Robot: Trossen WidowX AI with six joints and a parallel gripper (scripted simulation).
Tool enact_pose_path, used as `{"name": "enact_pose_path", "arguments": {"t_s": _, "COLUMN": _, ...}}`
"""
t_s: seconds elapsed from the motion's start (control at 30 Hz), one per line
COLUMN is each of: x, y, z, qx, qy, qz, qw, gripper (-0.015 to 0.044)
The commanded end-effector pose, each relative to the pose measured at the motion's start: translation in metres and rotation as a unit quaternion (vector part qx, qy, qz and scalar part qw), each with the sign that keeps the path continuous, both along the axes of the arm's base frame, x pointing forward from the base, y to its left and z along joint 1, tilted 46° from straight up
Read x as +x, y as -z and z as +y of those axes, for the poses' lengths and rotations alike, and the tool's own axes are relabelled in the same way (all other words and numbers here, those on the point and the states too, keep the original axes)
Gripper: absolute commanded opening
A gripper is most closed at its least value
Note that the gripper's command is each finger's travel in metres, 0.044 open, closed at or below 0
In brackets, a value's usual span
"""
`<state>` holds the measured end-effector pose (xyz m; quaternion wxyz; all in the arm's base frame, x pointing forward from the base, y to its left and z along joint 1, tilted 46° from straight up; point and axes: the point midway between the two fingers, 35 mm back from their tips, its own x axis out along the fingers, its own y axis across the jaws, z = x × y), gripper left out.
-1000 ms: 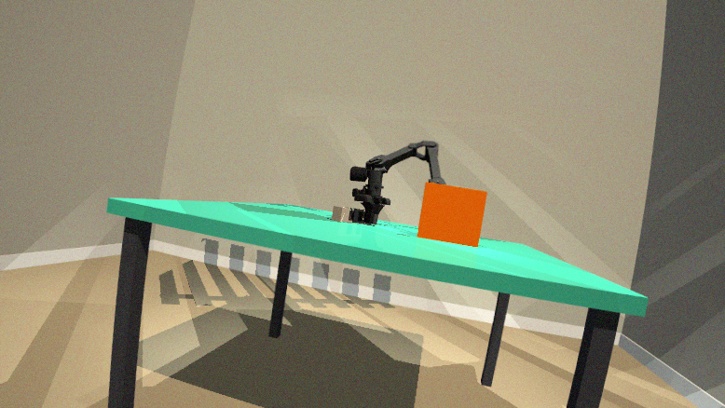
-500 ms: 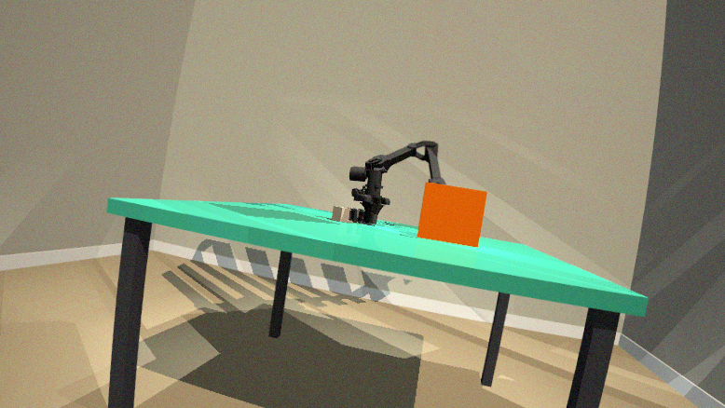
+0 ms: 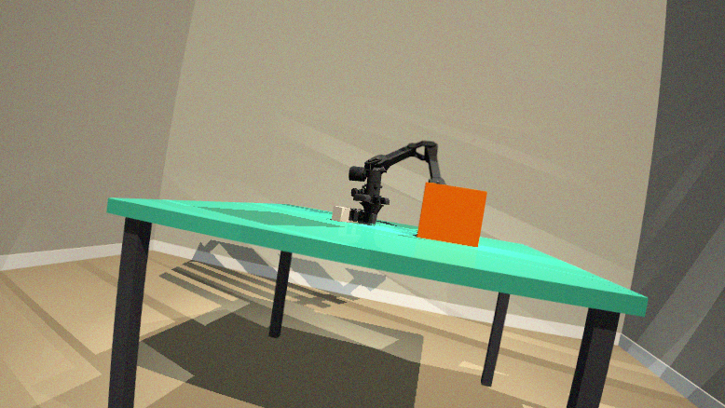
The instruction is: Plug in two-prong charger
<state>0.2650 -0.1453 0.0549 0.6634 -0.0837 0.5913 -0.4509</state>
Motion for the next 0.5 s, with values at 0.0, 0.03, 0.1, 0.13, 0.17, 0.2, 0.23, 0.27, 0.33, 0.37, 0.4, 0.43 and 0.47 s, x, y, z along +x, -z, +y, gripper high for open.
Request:
{"name": "enact_pose_path", "arguments": {"t_s": 0.0, "x": 0.0018, "y": -0.0007, "z": -0.0001, "qx": 0.001, "qy": -0.002, "qz": 0.001, "qw": 1.0, "gripper": 0.0}}
{"name": "enact_pose_path", "arguments": {"t_s": 0.03, "x": 0.0019, "y": -0.0008, "z": -0.0002, "qx": 0.001, "qy": -0.002, "qz": 0.001, "qw": 1.0, "gripper": 0.0}}
{"name": "enact_pose_path", "arguments": {"t_s": 0.1, "x": 0.0022, "y": -0.0009, "z": -0.0003, "qx": 0.001, "qy": -0.002, "qz": 0.001, "qw": 1.0, "gripper": 0.0}}
{"name": "enact_pose_path", "arguments": {"t_s": 0.13, "x": 0.0024, "y": -0.001, "z": -0.0004, "qx": 0.001, "qy": -0.002, "qz": 0.001, "qw": 1.0, "gripper": 0.0}}
{"name": "enact_pose_path", "arguments": {"t_s": 0.17, "x": 0.0026, "y": -0.0011, "z": -0.0005, "qx": 0.001, "qy": -0.002, "qz": 0.001, "qw": 1.0, "gripper": 0.0}}
{"name": "enact_pose_path", "arguments": {"t_s": 0.2, "x": 0.0027, "y": -0.0011, "z": -0.0006, "qx": 0.001, "qy": -0.002, "qz": 0.001, "qw": 1.0, "gripper": 0.0}}
{"name": "enact_pose_path", "arguments": {"t_s": 0.23, "x": 0.0029, "y": -0.0012, "z": -0.0006, "qx": 0.001, "qy": -0.002, "qz": 0.001, "qw": 1.0, "gripper": 0.0}}
{"name": "enact_pose_path", "arguments": {"t_s": 0.27, "x": 0.0031, "y": -0.0012, "z": -0.0007, "qx": 0.001, "qy": -0.002, "qz": 0.001, "qw": 1.0, "gripper": 0.0}}
{"name": "enact_pose_path", "arguments": {"t_s": 0.33, "x": 0.0034, "y": -0.0014, "z": -0.0008, "qx": 0.001, "qy": -0.002, "qz": 0.001, "qw": 1.0, "gripper": 0.0}}
{"name": "enact_pose_path", "arguments": {"t_s": 0.37, "x": 0.0035, "y": -0.0014, "z": -0.0009, "qx": 0.001, "qy": -0.002, "qz": 0.001, "qw": 1.0, "gripper": 0.0}}
{"name": "enact_pose_path", "arguments": {"t_s": 0.4, "x": 0.0037, "y": -0.0015, "z": -0.001, "qx": 0.001, "qy": -0.002, "qz": 0.001, "qw": 1.0, "gripper": 0.0}}
{"name": "enact_pose_path", "arguments": {"t_s": 0.43, "x": 0.0038, "y": -0.0016, "z": -0.001, "qx": 0.001, "qy": -0.002, "qz": 0.001, "qw": 1.0, "gripper": 0.0}}
{"name": "enact_pose_path", "arguments": {"t_s": 0.47, "x": 0.0039, "y": -0.0016, "z": -0.0011, "qx": 0.001, "qy": -0.002, "qz": 0.001, "qw": 1.0, "gripper": 0.0}}
